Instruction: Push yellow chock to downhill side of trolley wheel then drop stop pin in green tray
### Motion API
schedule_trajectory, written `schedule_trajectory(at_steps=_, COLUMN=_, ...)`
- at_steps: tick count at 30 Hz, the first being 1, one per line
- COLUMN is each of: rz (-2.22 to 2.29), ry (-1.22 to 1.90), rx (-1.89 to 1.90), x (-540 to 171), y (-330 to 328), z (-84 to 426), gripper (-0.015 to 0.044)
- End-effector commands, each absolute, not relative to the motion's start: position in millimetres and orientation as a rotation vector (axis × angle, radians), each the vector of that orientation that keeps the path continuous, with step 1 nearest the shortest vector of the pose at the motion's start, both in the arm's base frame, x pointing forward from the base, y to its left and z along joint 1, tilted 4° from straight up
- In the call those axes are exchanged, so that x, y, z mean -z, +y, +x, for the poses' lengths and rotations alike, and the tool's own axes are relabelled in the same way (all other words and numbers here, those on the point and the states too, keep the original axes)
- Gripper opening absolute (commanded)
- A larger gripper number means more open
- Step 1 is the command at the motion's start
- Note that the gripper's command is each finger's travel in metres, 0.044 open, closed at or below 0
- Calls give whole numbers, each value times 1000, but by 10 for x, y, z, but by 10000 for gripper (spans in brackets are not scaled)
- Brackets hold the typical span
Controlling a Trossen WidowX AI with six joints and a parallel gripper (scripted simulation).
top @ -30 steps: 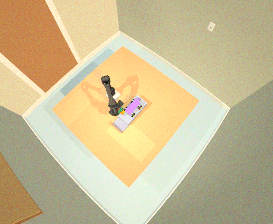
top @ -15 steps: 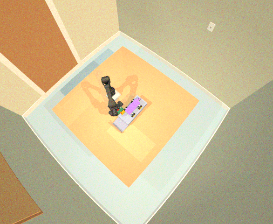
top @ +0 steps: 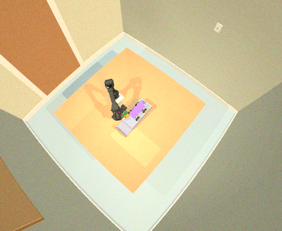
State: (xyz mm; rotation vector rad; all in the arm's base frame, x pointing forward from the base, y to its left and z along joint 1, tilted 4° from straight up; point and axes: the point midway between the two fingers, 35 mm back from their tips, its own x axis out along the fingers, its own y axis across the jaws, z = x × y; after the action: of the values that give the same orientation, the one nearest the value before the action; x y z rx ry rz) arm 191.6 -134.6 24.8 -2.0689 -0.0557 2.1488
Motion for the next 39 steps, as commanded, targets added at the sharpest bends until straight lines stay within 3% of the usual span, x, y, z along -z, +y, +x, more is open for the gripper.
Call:
schedule_trajectory(at_steps=1, rz=-2073, ry=-61, rx=-2151, x=-247, y=-1353, z=1918, gripper=190)
schedule_trajectory(at_steps=3, rz=-2073, ry=-61, rx=-2151, x=-247, y=-1353, z=1918, gripper=190)
schedule_trajectory(at_steps=9, rz=-2068, ry=-56, rx=-2149, x=-247, y=-1348, z=1915, gripper=340)
schedule_trajectory(at_steps=22, rz=-2073, ry=-61, rx=-2151, x=-517, y=-1323, z=1907, gripper=340)
schedule_trajectory(at_steps=26, rz=-2073, ry=-61, rx=-2151, x=-621, y=-1323, z=1914, gripper=440)
schedule_trajectory(at_steps=39, rz=-2073, ry=-62, rx=-2150, x=-995, y=-1318, z=1937, gripper=440)
